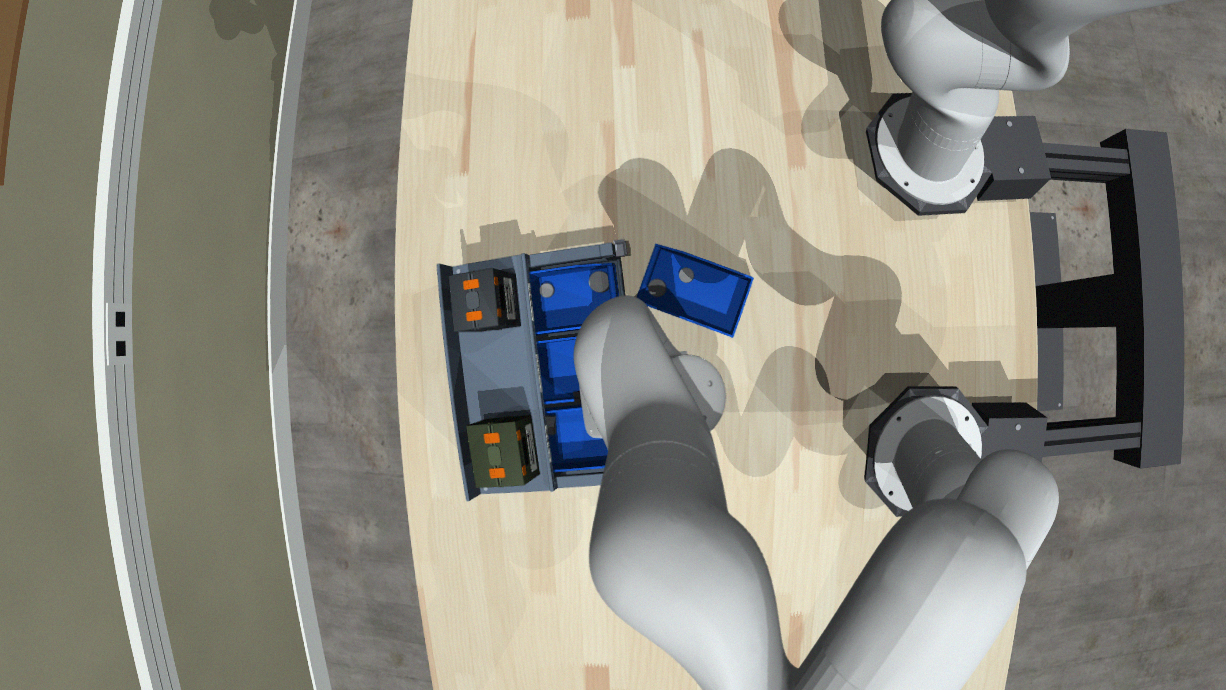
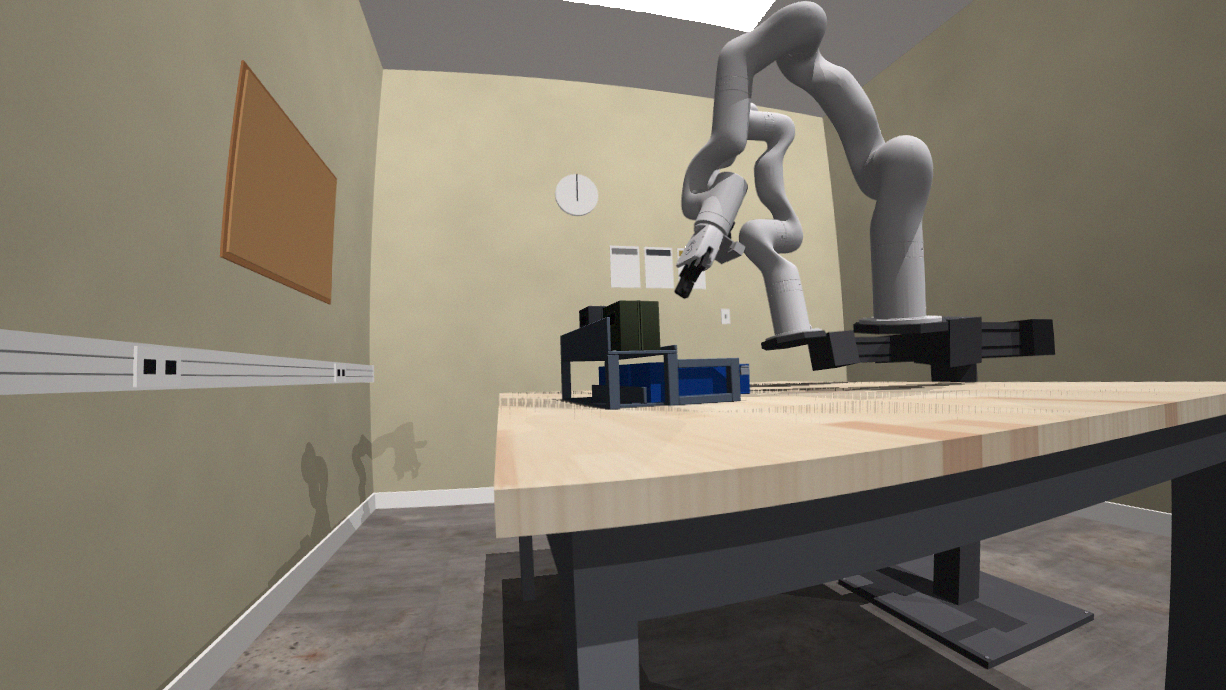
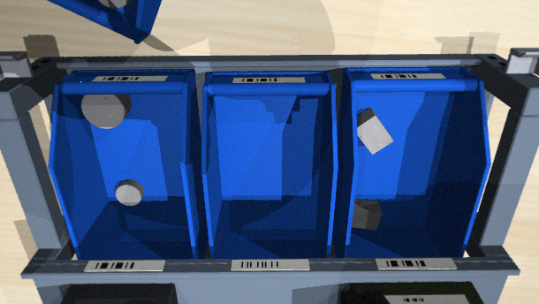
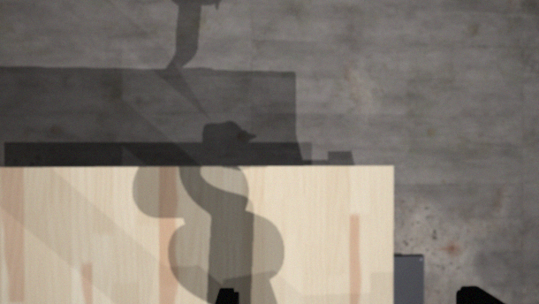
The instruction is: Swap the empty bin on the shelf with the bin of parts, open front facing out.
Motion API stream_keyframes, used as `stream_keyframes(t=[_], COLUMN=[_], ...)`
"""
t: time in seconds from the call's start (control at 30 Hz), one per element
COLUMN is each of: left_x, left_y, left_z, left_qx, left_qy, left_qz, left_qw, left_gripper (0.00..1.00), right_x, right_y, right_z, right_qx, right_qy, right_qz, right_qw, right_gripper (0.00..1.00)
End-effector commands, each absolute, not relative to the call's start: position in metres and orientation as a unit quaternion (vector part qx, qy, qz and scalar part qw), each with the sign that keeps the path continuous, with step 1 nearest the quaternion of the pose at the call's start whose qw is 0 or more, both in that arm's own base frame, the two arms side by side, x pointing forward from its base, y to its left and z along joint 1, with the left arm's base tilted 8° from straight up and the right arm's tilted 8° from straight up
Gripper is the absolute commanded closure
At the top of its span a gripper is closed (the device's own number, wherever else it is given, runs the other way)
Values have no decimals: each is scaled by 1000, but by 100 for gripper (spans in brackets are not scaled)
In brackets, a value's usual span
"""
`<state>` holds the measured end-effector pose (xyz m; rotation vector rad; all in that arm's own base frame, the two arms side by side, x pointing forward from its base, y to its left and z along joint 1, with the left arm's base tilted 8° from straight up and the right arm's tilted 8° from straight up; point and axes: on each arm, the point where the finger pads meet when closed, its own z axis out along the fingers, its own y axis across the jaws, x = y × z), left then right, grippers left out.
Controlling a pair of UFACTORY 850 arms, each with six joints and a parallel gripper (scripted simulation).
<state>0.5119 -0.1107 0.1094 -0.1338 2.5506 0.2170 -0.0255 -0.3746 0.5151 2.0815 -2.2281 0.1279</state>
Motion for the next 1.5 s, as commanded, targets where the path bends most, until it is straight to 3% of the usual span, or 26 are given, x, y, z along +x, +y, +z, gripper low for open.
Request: stream_keyframes(t=[0.0, 1.47], left_x=[513, 513], left_y=[-111, -111], left_z=[110, 110], left_qx=[-51, -61], left_qy=[957, 989], left_qz=[81, 69], left_qw=[274, 117], left_gripper=[100, 100], right_x=[-26, -26], right_y=[-375, -375], right_z=[516, 516], right_qx=[681, 681], right_qy=[-729, -729], right_qz=[43, 43], right_qw=[46, 46], right_gripper=[0, 0])
